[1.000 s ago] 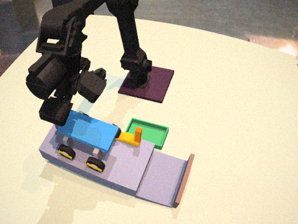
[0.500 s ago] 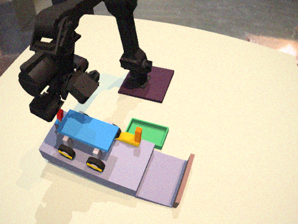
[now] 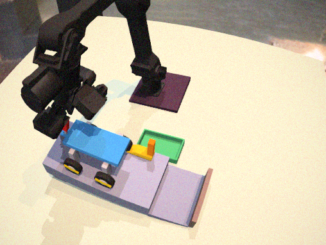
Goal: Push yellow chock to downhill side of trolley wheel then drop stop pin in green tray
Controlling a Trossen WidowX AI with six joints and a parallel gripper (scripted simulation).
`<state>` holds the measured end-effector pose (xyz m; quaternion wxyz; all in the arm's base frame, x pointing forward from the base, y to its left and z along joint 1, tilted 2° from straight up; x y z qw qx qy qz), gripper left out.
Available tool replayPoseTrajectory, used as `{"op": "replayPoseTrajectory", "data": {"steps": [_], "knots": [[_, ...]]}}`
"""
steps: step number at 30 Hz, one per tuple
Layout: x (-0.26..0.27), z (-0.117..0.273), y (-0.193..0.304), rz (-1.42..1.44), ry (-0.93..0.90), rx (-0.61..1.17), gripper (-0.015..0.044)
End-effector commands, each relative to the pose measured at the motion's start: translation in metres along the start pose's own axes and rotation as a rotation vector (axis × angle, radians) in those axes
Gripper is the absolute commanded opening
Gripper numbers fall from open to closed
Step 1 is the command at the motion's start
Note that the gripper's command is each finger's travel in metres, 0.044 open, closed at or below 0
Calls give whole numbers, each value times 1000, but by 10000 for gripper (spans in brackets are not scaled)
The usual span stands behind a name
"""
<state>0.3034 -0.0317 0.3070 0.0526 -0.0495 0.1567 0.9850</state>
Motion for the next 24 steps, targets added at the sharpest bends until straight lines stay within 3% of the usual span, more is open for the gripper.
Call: {"op": "replayPoseTrajectory", "data": {"steps": [1,24], "knots": [[0,-5,1,2,1,4,190],[0,-35,0,2,1,5,190]]}}
Point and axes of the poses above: the point midway between the two fingers, 35 mm back from their tips, its own z axis back along the fingers, its own x axis across the jaws, y = z × x, the point moved 10 cm from there along z, back along the fingers, and after that the axes turned 9 degrees about -z, right-handed, at the moved point
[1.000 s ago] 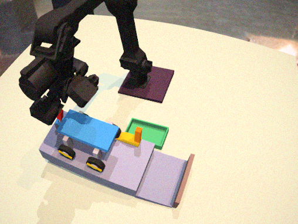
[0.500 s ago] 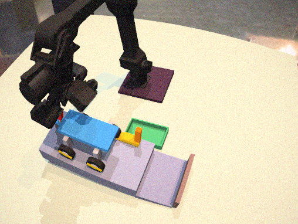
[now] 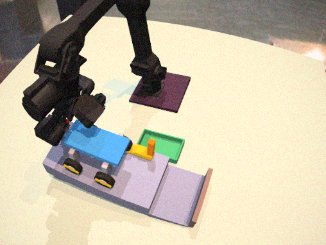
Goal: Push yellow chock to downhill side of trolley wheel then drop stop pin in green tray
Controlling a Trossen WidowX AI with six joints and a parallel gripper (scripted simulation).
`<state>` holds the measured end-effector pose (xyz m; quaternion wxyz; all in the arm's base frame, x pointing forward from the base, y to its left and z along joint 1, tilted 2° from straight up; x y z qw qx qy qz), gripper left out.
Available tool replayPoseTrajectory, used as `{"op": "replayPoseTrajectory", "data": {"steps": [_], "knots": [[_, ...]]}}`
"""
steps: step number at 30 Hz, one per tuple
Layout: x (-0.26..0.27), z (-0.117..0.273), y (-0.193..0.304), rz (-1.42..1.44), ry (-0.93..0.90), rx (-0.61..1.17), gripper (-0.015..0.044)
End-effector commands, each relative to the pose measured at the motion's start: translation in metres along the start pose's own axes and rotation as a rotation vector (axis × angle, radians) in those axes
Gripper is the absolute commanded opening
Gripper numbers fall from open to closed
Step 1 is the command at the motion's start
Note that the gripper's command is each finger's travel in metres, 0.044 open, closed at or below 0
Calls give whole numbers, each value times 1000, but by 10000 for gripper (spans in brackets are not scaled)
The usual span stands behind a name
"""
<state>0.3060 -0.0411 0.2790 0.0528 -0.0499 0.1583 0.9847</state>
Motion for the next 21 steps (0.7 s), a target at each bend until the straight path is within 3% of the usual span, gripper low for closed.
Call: {"op": "replayPoseTrajectory", "data": {"steps": [1,8,13,21], "knots": [[0,-7,0,3,0,2,190],[0,-15,1,3,0,2,190],[0,-11,0,0,-1,1,59],[0,-11,0,0,-1,1,5]]}}
Point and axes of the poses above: the point midway between the two fingers, 35 mm back from their tips, its own z axis back along the fingers, its own x axis across the jaws, y = z × x, the point moved 10 cm from there along z, back along the fingers, and after that the axes turned 9 degrees about -z, right-handed, at the moved point
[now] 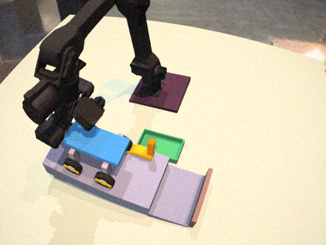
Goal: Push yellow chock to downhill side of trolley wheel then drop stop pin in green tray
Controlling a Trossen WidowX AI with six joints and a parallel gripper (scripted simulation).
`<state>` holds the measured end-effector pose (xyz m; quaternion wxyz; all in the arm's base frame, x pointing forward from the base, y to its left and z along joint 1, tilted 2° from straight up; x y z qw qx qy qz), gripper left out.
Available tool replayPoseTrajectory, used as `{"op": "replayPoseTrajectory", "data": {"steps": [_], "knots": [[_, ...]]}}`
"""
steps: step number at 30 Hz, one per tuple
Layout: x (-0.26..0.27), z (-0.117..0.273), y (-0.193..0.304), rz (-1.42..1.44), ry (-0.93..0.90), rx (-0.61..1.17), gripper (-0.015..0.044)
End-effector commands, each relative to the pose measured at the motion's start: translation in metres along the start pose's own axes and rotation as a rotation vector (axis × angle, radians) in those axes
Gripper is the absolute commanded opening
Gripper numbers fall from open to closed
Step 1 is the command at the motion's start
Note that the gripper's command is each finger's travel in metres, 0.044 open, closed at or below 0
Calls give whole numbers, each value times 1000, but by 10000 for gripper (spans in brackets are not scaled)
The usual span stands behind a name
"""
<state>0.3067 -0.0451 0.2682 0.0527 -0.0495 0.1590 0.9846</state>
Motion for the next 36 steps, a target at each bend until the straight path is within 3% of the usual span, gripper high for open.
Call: {"op": "replayPoseTrajectory", "data": {"steps": [1,36], "knots": [[0,0,0,0,0,0,0],[1,23,2,2,1,0,0]]}}
Point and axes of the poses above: the point midway between the two fingers, 35 mm back from their tips, its own z axis back along the fingers, its own x axis across the jaws, y = z × x, the point moved 10 cm from there along z, back along the fingers, and after that the axes turned 9 degrees about -z, right-handed, at the moved point
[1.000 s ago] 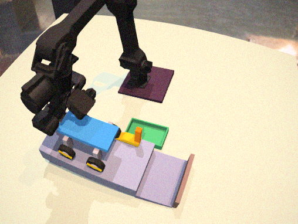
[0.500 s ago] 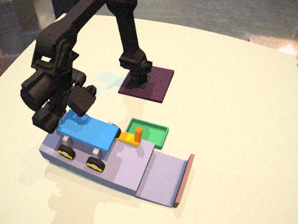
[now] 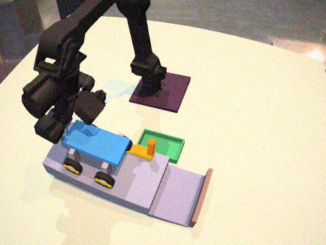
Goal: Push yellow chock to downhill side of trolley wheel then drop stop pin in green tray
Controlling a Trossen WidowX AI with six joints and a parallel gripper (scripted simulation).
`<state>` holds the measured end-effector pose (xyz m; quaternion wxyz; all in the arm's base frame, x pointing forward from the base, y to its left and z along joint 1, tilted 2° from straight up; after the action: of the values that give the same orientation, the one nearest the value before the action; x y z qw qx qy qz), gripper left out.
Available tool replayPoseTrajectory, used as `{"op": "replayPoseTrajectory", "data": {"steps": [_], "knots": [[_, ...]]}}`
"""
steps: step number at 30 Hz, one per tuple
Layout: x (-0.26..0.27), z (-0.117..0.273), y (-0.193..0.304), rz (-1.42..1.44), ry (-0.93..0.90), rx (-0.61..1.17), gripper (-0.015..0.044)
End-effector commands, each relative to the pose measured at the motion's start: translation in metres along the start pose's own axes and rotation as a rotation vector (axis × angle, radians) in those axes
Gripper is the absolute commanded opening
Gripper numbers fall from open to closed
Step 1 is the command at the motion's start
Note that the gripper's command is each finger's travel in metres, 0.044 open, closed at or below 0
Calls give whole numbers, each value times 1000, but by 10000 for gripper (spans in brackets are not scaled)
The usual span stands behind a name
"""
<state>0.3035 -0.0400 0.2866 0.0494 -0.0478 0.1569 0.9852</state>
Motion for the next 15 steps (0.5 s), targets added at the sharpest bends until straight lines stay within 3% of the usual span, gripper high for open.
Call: {"op": "replayPoseTrajectory", "data": {"steps": [1,15], "knots": [[0,5,1,-5,3,5,0],[0,13,1,-5,3,4,0]]}}
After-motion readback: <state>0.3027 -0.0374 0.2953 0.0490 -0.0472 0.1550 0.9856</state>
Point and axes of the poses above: the point midway between the two fingers, 35 mm back from their tips, its own z axis back along the fingers, its own x axis across the jaws, y = z × x, the point moved 10 cm from there along z, back along the fingers, and after that the axes turned 9 degrees about -z, right-handed, at the moved point
